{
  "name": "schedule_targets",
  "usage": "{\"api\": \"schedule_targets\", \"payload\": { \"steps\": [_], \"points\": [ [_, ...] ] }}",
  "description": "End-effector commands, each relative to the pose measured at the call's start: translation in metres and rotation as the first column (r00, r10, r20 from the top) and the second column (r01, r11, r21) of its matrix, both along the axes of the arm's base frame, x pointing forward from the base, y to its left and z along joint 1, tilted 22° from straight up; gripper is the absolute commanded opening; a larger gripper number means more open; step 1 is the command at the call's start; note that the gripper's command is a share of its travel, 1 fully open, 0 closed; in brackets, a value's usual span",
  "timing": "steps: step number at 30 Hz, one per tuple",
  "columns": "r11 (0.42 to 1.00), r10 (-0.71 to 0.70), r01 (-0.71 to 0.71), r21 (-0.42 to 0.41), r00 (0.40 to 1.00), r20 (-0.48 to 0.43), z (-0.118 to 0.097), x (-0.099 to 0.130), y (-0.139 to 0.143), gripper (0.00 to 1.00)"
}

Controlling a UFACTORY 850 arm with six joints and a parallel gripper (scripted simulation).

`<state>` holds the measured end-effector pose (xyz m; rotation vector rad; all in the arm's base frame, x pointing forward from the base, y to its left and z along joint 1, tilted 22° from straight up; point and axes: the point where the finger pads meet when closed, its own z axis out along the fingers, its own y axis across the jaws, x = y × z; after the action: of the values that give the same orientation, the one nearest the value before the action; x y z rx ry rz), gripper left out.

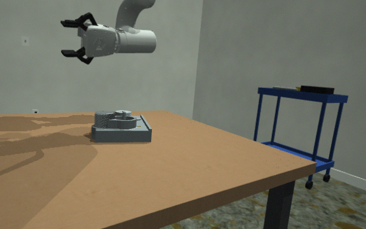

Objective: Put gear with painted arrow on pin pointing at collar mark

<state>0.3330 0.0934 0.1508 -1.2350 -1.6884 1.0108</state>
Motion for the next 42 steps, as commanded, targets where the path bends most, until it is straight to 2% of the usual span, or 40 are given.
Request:
{"api": "schedule_targets", "payload": {
  "steps": [1, 19, 23, 27, 28, 29, 31, 32, 34, 35, 36, 37, 39, 40, 42],
  "points": [
    [1.0, 0.0, 0.0, 0.0, 1.0, 0.001, 0.0, 0.0, 0.0, 1.0],
    [1.0, 0.005, -0.005, 0.002, 1.0, 0.004, 0.0, 0.001, 0.0, 1.0],
    [0.994, 0.102, -0.105, 0.039, 0.992, 0.077, -0.008, 0.021, 0.0, 1.0],
    [0.948, 0.28, -0.308, 0.085, 0.93, 0.238, -0.029, 0.069, -0.001, 1.0],
    [0.934, 0.31, -0.345, 0.09, 0.912, 0.268, -0.029, 0.069, -0.001, 1.0],
    [0.918, 0.342, -0.385, 0.094, 0.89, 0.3, -0.035, 0.084, -0.001, 1.0],
    [0.892, 0.386, -0.442, 0.097, 0.855, 0.348, -0.035, 0.084, -0.001, 1.0],
    [0.86, 0.427, -0.5, 0.097, 0.812, 0.397, -0.041, 0.098, -0.002, 1.0],
    [0.86, 0.427, -0.5, 0.097, 0.812, 0.397, -0.041, 0.098, -0.002, 1.0],
    [0.808, 0.482, -0.583, 0.091, 0.741, 0.467, -0.048, 0.113, -0.002, 1.0],
    [0.808, 0.482, -0.583, 0.091, 0.741, 0.467, -0.048, 0.113, -0.002, 1.0],
    [0.76, 0.52, -0.645, 0.08, 0.676, 0.522, -0.054, 0.127, -0.003, 1.0],
    [0.758, 0.521, -0.648, 0.079, 0.674, 0.524, -0.054, 0.127, -0.003, 1.0],
    [0.707, 0.551, -0.705, 0.062, 0.603, 0.576, -0.061, 0.14, -0.004, 1.0],
    [0.707, 0.551, -0.705, 0.062, 0.603, 0.576, -0.061, 0.14, -0.004, 1.0]
  ]
}}
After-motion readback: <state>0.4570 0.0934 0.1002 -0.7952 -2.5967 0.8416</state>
